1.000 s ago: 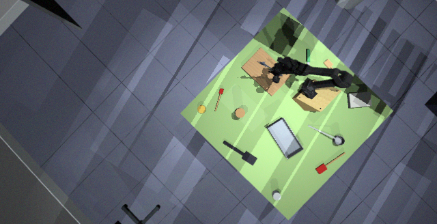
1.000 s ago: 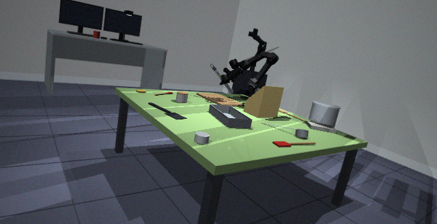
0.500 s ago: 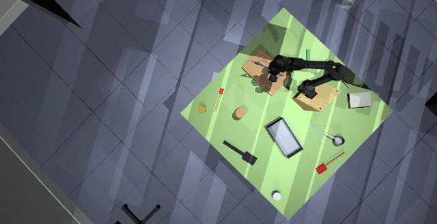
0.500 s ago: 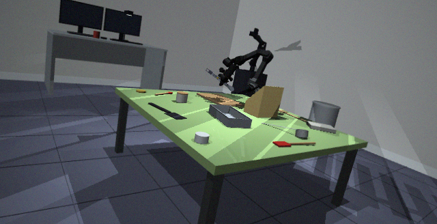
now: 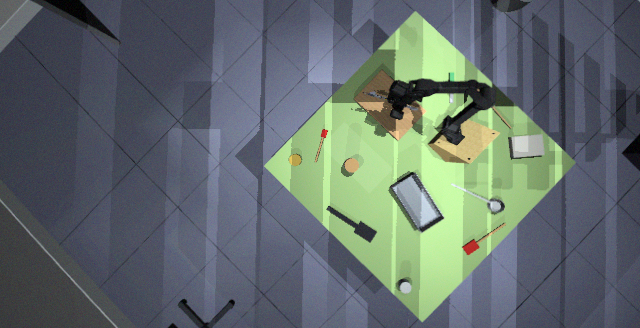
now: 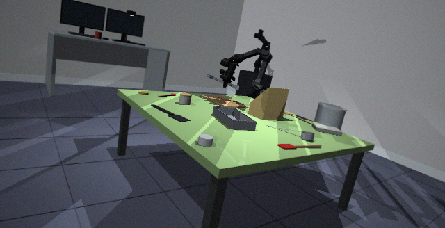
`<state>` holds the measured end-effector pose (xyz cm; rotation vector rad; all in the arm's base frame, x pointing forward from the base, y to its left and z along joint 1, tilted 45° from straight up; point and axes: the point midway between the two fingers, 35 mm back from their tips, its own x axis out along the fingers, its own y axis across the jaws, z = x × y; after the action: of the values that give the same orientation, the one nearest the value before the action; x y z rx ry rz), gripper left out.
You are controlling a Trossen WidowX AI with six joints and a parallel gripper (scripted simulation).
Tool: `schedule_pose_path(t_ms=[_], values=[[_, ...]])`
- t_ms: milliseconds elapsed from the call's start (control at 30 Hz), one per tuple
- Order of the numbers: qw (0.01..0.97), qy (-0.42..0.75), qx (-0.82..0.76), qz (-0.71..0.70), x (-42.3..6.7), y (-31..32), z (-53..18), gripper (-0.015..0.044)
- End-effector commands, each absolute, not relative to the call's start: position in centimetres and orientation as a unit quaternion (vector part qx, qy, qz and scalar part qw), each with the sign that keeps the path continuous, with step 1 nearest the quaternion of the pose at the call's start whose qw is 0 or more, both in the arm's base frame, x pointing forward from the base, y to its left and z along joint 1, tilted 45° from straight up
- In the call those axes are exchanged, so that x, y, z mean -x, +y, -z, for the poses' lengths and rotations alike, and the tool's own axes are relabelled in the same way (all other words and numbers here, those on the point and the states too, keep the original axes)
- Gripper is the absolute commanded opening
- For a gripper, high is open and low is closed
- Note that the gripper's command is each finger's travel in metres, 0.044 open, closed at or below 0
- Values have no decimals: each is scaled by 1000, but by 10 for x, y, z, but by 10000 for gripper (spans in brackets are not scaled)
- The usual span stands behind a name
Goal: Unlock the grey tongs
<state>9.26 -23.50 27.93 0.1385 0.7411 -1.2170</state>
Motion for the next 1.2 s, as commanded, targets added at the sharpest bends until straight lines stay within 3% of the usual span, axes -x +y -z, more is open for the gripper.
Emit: schedule_pose_path(t_ms=[0, 300, 1167], values=[[742, 361, -72, 560, -94, -236, -284, -150], [708, 420, -85, 561, -95, -236, -288, -150], [707, 421, -85, 561, -99, -256, -271, -150]])
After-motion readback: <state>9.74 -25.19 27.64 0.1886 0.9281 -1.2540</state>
